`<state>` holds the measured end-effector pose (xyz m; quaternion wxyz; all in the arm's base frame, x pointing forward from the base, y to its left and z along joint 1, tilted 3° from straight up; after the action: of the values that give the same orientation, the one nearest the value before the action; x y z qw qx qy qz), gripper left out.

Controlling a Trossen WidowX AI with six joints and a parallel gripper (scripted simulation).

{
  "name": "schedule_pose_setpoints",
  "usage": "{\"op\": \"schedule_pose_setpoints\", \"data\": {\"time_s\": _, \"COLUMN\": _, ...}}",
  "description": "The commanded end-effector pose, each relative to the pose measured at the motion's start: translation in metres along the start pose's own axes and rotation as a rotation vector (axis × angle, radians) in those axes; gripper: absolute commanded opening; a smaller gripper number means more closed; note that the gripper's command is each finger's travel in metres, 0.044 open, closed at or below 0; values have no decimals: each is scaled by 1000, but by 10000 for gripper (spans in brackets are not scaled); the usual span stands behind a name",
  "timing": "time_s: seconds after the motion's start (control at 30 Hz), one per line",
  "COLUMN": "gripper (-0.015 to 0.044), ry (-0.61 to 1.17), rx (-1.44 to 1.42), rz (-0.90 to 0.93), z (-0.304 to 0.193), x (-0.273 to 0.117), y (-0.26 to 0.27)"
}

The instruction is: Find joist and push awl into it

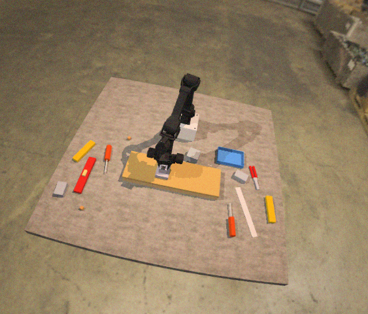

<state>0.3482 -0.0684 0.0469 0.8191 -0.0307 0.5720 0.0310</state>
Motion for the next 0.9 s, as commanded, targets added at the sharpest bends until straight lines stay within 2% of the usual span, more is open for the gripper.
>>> {"op": "schedule_pose_setpoints", "data": {"time_s": 0.0, "gripper": 0, "ry": 3, "rx": 1, "rz": 1, "z": -1, "x": 0, "y": 9}}
{"op": "schedule_pose_setpoints", "data": {"time_s": 0.87, "gripper": 0, "ry": 3, "rx": 3, "rz": 6, "z": 4, "x": 0, "y": 60}}
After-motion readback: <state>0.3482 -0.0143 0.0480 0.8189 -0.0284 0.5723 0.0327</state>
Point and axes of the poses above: the point midway between the two fingers, 35 mm back from their tips, its own x axis out along the fingers, its own y axis across the jaws, z = x × y, the point moved 3 cm from there along -x, back along the fingers, and after that the axes turned 6 degrees about -x, right-handed, at the moved point
